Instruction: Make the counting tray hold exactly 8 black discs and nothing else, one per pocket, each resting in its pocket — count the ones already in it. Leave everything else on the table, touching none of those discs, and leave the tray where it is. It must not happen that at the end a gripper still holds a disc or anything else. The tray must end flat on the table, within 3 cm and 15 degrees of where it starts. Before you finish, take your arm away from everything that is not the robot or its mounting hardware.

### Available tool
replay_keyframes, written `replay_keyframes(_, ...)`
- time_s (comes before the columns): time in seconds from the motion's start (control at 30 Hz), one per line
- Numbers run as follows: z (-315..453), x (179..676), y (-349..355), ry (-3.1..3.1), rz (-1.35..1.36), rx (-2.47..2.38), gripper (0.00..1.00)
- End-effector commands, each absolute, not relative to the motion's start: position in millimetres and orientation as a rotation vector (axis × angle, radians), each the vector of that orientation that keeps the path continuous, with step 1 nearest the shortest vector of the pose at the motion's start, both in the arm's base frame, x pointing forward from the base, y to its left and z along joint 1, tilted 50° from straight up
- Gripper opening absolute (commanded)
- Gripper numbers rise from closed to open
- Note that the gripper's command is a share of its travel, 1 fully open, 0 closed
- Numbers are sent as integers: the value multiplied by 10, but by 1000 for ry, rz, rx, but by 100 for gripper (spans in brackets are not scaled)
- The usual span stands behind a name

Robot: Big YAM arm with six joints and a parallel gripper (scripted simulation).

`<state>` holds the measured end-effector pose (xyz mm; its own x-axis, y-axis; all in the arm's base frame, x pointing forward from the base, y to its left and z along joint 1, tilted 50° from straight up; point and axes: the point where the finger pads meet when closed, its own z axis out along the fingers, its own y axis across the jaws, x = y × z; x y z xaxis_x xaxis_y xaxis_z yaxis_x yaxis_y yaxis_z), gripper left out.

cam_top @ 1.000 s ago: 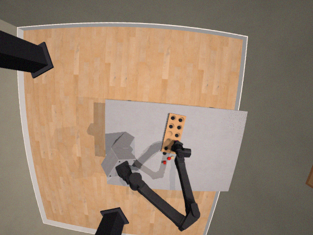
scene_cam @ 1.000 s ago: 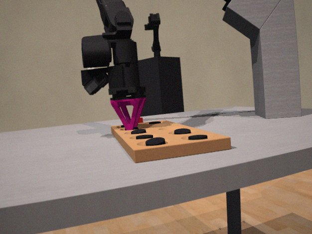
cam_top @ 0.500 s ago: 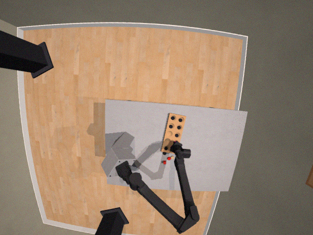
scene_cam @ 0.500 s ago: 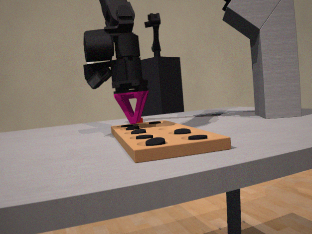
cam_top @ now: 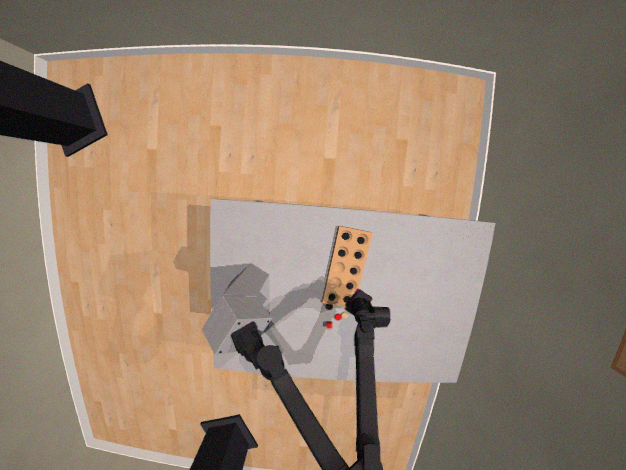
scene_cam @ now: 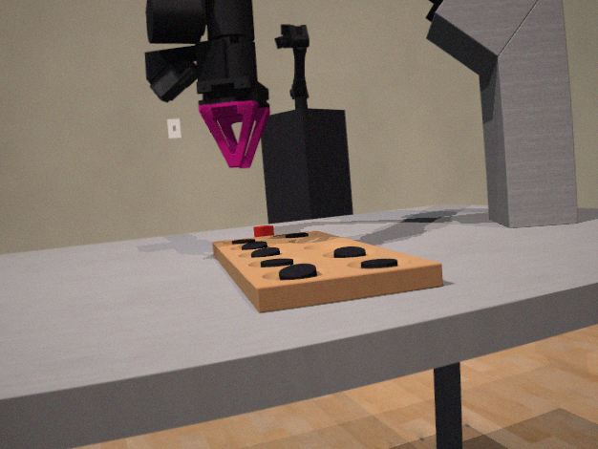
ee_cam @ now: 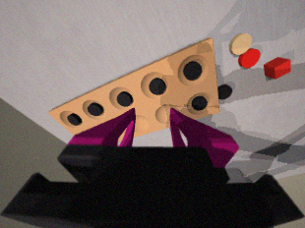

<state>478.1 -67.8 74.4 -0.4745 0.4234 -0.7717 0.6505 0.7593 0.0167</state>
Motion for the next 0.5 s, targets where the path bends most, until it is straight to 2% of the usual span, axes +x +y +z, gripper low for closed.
replay_keyframes(0.0,613,4695,-721,2162,-373,835,44)
replay_keyframes(0.47,670,4761,-705,2145,-361,833,44)
